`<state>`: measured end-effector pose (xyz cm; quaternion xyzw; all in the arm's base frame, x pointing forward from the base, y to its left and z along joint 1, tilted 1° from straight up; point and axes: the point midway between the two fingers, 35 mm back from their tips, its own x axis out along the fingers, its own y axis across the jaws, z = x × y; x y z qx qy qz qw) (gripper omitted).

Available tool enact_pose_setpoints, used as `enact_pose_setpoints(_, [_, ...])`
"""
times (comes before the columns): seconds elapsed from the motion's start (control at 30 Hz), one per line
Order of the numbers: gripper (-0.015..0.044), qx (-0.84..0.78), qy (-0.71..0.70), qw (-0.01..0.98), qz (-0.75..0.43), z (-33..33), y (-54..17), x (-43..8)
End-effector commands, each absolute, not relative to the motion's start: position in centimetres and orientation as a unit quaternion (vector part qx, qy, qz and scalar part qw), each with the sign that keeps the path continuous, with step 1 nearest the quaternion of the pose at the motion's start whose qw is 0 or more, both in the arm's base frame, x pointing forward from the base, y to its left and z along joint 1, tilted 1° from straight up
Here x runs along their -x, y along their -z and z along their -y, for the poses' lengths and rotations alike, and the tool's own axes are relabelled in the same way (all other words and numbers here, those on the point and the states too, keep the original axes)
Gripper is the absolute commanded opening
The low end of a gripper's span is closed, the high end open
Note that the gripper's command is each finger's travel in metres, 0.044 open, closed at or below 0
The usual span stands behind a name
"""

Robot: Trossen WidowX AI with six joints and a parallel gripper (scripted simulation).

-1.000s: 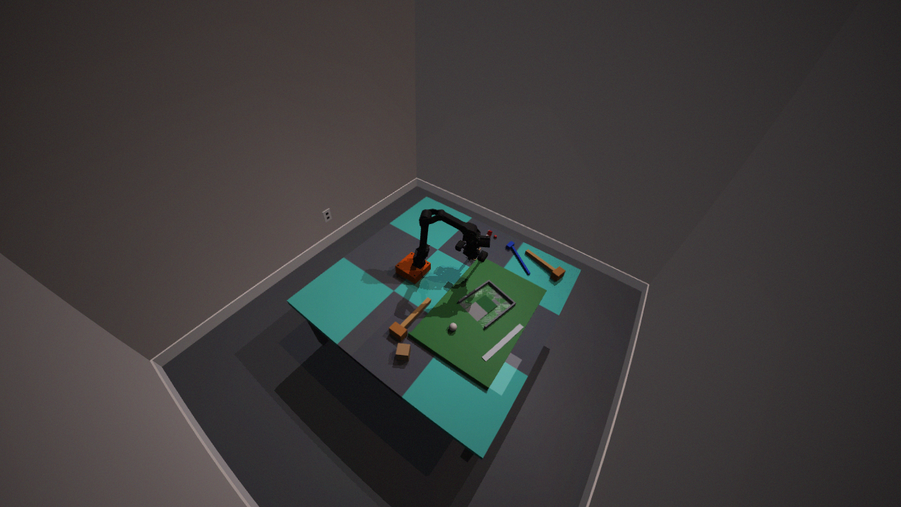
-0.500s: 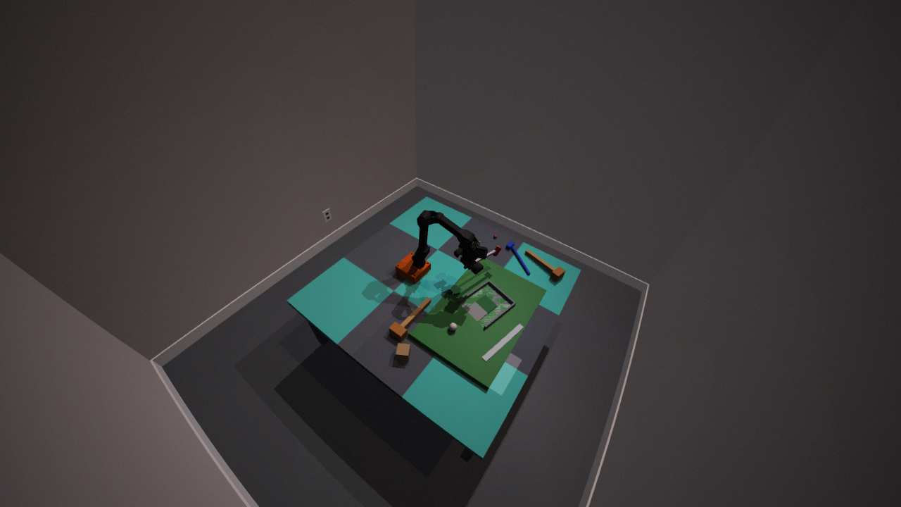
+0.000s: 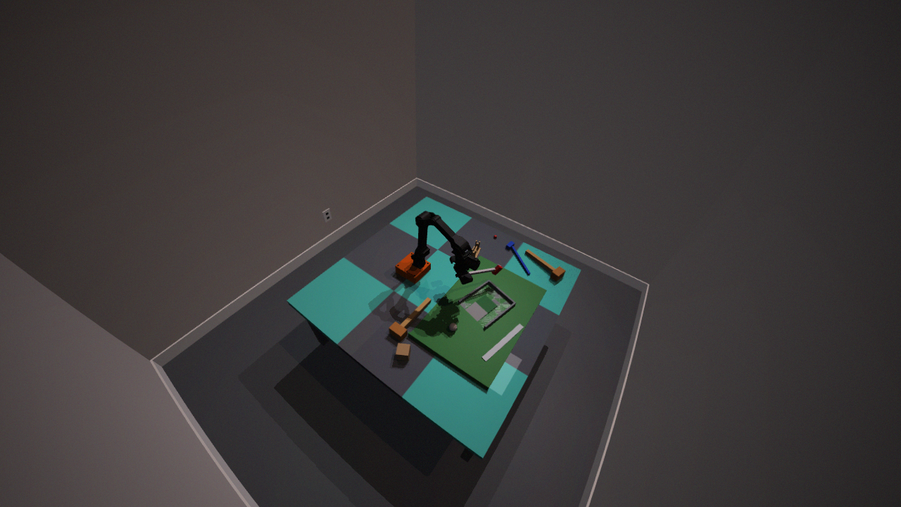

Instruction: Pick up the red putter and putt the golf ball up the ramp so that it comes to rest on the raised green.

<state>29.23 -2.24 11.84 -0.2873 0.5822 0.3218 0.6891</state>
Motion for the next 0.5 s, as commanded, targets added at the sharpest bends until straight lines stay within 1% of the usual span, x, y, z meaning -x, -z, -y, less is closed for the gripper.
enact_pose_setpoints(0.0, [0.0000,0.266,-0.292,0.703,-0.592,4.2,-12.1,-29.0])
enact_pose_setpoints(0.47, [0.0000,0.167,-0.177,0.734,-0.634,11.2,-12.4,-27.0])
